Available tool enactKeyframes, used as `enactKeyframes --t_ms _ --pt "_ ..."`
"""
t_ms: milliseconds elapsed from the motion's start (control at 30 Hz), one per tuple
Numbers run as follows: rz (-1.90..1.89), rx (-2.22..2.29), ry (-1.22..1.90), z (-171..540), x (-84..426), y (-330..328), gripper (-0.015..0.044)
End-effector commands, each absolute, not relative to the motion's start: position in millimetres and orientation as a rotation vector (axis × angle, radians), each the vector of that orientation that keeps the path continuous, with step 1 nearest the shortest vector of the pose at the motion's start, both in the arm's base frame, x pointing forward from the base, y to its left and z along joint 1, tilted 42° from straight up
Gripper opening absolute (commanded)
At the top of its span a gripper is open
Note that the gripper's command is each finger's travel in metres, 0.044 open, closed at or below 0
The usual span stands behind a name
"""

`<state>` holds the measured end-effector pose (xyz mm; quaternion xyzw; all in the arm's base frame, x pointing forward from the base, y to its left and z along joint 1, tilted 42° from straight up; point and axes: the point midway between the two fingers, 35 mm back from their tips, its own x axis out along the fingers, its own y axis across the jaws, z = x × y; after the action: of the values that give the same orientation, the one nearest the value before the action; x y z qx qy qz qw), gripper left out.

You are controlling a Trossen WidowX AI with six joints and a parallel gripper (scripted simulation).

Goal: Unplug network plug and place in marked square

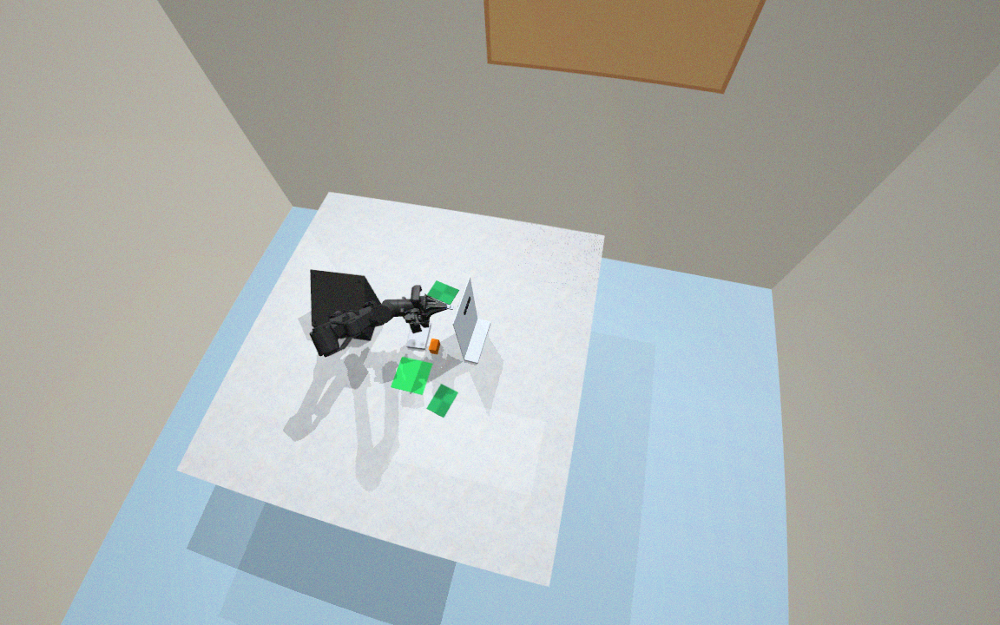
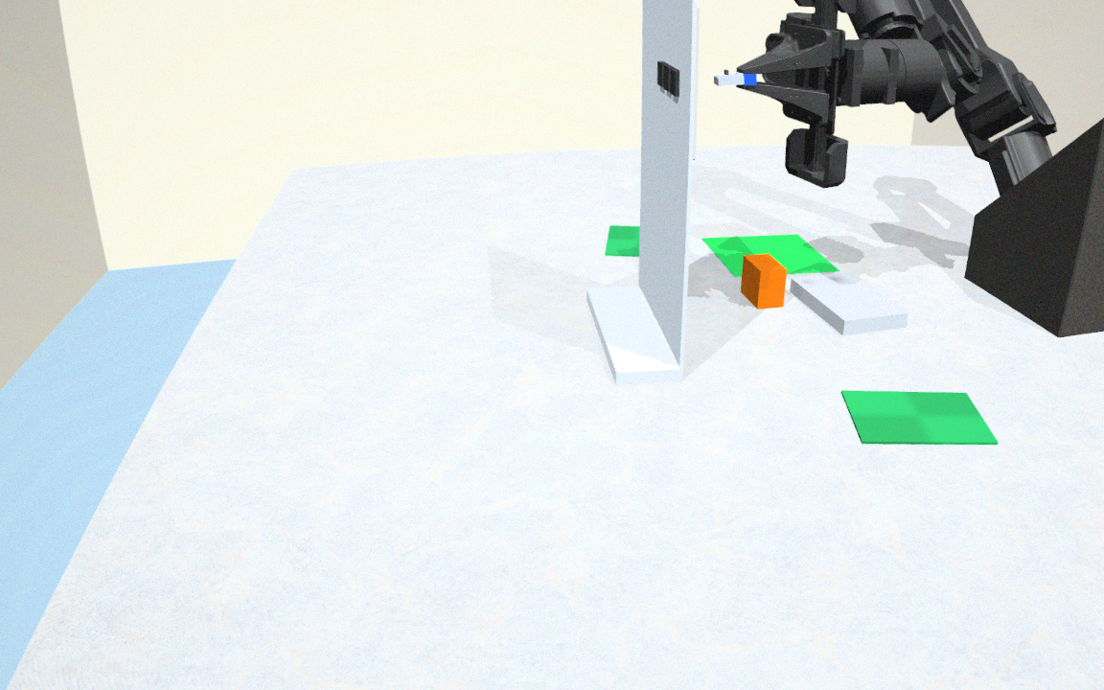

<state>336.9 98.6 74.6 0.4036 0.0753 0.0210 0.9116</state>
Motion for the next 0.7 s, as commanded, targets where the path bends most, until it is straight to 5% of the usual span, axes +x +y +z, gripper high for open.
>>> enactKeyframes --t_ms 0,667 --pt "0.038 0.837 0.157 74.4 332.9 98.4 0.0" --pt "0.03 0.836 0.171 72.1 318.4 101.5 0.0"
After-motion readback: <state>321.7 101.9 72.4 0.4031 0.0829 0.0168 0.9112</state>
